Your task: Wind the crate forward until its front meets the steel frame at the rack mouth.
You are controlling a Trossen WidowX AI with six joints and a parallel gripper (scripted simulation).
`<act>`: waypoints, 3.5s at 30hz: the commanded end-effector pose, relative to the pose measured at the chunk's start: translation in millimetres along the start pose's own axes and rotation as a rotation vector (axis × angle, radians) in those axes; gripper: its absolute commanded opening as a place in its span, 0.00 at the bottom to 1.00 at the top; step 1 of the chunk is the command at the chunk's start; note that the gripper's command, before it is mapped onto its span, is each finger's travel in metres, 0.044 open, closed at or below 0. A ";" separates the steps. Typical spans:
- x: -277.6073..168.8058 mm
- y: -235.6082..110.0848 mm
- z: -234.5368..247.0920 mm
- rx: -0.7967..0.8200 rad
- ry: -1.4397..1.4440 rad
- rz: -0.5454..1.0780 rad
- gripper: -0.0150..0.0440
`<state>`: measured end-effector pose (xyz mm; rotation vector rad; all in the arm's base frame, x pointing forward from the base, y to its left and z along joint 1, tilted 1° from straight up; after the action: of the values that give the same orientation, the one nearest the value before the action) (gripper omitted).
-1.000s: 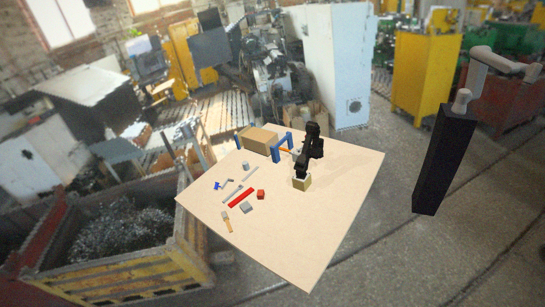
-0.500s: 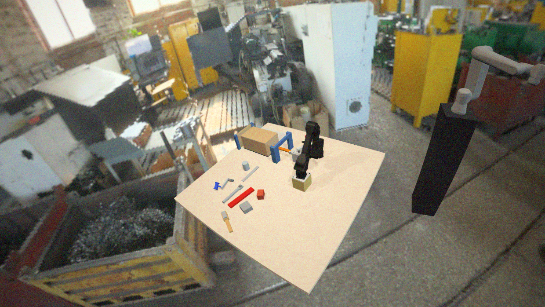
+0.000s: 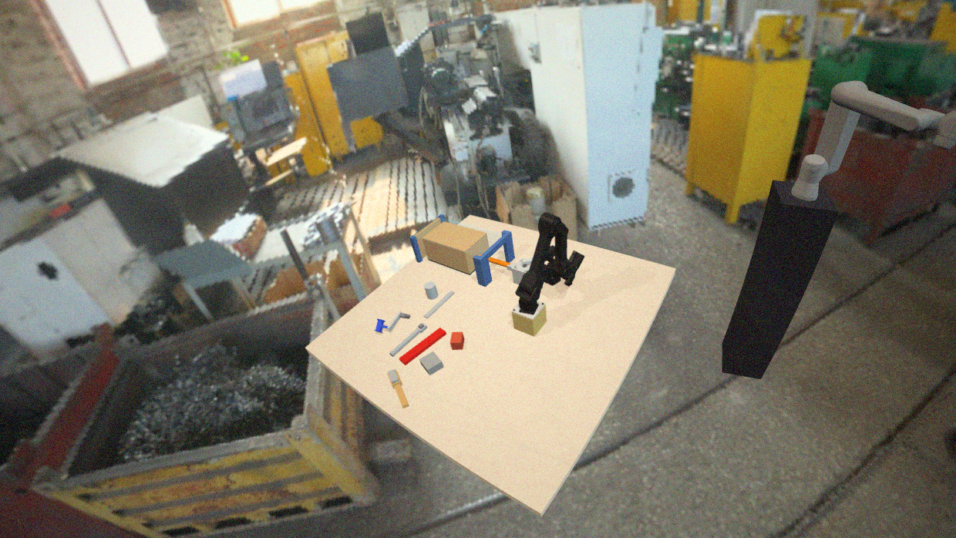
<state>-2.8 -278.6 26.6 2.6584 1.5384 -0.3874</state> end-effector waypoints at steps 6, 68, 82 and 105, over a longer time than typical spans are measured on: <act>11.0 -54.4 -15.5 -0.010 -0.018 0.168 0.66; -22.1 -39.1 -106.1 0.146 0.522 0.068 0.97; -33.9 14.4 -111.3 0.685 1.738 0.326 1.00; -31.0 59.8 -148.0 0.731 2.455 1.570 1.00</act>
<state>38.9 -305.3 156.0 -1.2506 0.2829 -1.1740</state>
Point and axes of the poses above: the point midway between the two fingers, 35 mm back from their tips, its own y axis out along the fingers, its own z axis across the jaws, x = y × z, the point moved 3 cm from there along -y, back along the fingers, and after that the axes turned 11 degrees about -y, right-handed, at the moved point
